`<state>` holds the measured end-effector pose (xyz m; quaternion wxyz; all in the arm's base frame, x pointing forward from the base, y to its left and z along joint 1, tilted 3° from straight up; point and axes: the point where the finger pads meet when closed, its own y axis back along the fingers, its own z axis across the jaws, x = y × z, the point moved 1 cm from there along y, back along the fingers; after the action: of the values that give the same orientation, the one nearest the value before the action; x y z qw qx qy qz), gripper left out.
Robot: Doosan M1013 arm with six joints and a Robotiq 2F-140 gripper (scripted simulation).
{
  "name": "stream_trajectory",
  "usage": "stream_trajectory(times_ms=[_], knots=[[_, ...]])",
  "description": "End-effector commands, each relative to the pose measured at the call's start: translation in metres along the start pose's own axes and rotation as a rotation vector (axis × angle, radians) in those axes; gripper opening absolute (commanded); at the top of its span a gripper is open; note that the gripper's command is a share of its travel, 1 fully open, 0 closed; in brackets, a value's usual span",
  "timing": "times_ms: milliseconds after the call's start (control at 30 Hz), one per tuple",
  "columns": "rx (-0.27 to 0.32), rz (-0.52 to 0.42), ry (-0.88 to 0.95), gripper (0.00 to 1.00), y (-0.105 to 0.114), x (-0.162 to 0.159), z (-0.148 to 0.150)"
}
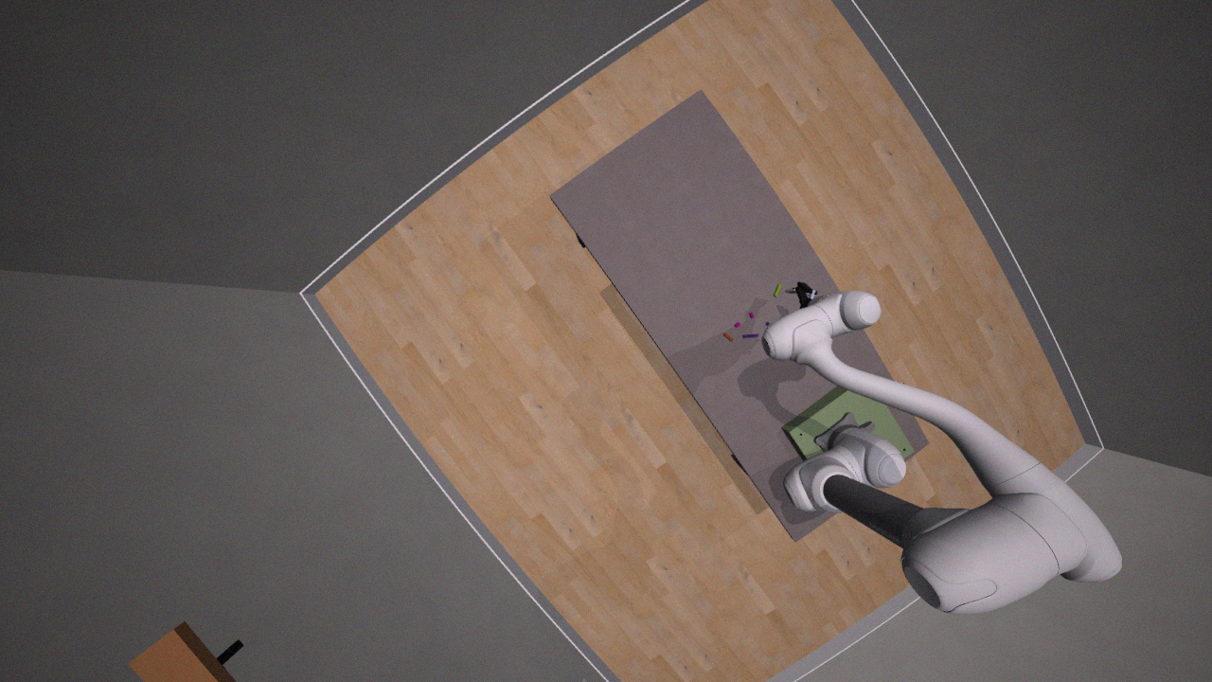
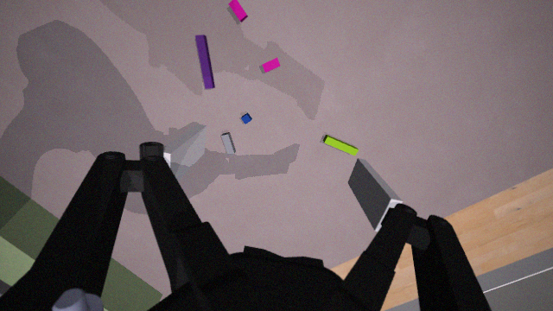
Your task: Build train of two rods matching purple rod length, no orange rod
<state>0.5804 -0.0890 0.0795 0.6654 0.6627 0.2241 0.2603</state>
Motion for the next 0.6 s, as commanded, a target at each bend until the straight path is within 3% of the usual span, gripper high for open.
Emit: stream_trajectory(times_ms=[0, 200, 233, 567], knots=[[0.011, 0.013, 0.167, 1.0, -0.002, 0.0, 0.01], [0.01, 0.014, 0.297, 1.0, -0.003, -0.001, 0.019], [0.009, 0.014, 0.391, 1.0, -0.004, -0.001, 0.025], [0.007, 0.016, 0.702, 1.0, -0.008, -0.003, 0.046]])
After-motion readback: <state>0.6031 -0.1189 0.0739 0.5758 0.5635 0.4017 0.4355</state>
